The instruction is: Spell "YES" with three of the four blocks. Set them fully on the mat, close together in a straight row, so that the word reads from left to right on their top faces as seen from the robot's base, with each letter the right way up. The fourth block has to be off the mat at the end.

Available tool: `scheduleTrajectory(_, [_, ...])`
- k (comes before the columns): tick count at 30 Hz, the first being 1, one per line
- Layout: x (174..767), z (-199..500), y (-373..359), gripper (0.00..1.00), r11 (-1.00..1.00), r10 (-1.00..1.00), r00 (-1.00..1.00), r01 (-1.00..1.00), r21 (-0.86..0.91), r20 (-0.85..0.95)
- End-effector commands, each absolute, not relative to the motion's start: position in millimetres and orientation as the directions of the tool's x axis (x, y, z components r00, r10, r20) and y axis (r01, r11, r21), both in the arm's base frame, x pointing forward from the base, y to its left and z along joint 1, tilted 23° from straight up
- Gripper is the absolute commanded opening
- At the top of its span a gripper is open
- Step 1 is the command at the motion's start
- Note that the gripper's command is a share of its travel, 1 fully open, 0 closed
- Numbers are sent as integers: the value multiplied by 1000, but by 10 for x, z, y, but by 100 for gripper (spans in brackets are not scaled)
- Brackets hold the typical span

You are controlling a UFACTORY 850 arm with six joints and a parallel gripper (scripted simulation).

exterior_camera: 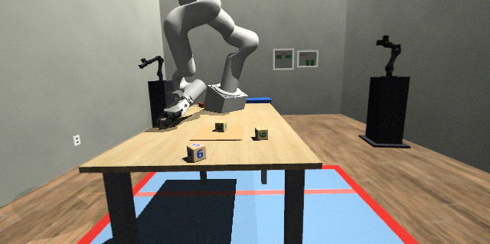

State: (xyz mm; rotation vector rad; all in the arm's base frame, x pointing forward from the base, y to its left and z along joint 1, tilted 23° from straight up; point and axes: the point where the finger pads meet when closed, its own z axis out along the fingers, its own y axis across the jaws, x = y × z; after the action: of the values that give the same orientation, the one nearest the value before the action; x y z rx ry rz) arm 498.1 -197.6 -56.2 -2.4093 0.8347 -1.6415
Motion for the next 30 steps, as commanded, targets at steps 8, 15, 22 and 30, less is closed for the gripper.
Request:
scheduleTrajectory(8, [4983,-558,-1980,62,-843,-495,264,-377,-384,828])
scheduleTrajectory(15, [4983,-558,-1980,62,-843,-495,264,-377,-384,828])
scheduleTrajectory(22, [4983,-558,-1980,62,-843,-495,264,-377,-384,828])
scheduleTrajectory(30, [4975,-527,-1990,62,-843,-495,264,-377,-384,828])
